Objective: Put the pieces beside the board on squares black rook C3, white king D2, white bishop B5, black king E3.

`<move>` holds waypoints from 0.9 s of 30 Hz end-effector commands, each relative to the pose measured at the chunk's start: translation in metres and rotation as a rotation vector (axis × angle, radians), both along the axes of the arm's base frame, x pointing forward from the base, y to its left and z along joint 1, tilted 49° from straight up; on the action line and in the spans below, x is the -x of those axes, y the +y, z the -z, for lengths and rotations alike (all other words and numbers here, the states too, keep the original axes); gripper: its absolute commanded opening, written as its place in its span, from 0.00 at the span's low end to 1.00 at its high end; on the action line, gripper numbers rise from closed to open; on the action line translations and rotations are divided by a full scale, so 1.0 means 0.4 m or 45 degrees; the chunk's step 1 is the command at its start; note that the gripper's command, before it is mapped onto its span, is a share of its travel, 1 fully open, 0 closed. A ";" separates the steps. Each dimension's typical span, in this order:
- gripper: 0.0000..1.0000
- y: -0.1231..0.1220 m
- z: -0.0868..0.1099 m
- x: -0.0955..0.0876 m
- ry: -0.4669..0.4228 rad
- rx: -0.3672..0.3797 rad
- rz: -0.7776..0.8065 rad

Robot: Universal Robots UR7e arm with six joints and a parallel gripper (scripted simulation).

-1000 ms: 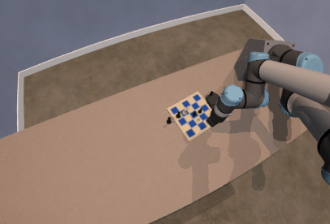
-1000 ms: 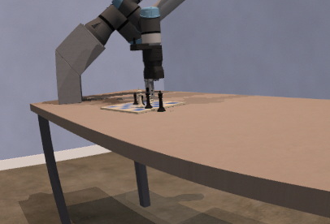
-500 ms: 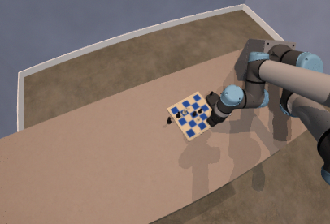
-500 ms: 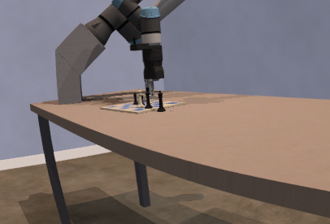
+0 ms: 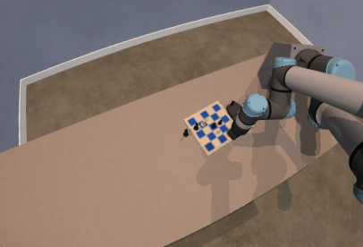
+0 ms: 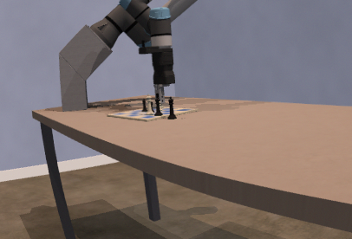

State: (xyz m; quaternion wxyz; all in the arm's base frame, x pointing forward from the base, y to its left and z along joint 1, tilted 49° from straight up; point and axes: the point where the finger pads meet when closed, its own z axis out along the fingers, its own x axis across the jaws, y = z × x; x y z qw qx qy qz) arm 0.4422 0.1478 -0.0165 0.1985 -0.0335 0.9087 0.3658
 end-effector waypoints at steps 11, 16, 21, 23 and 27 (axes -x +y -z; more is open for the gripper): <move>0.00 0.000 0.001 -0.001 -0.001 0.000 0.001; 0.00 0.003 0.003 -0.002 -0.001 0.000 0.001; 0.00 0.006 0.006 -0.004 -0.001 0.000 0.001; 0.00 0.006 0.006 -0.004 -0.001 0.000 0.001; 0.00 0.007 0.007 -0.004 -0.001 0.000 0.001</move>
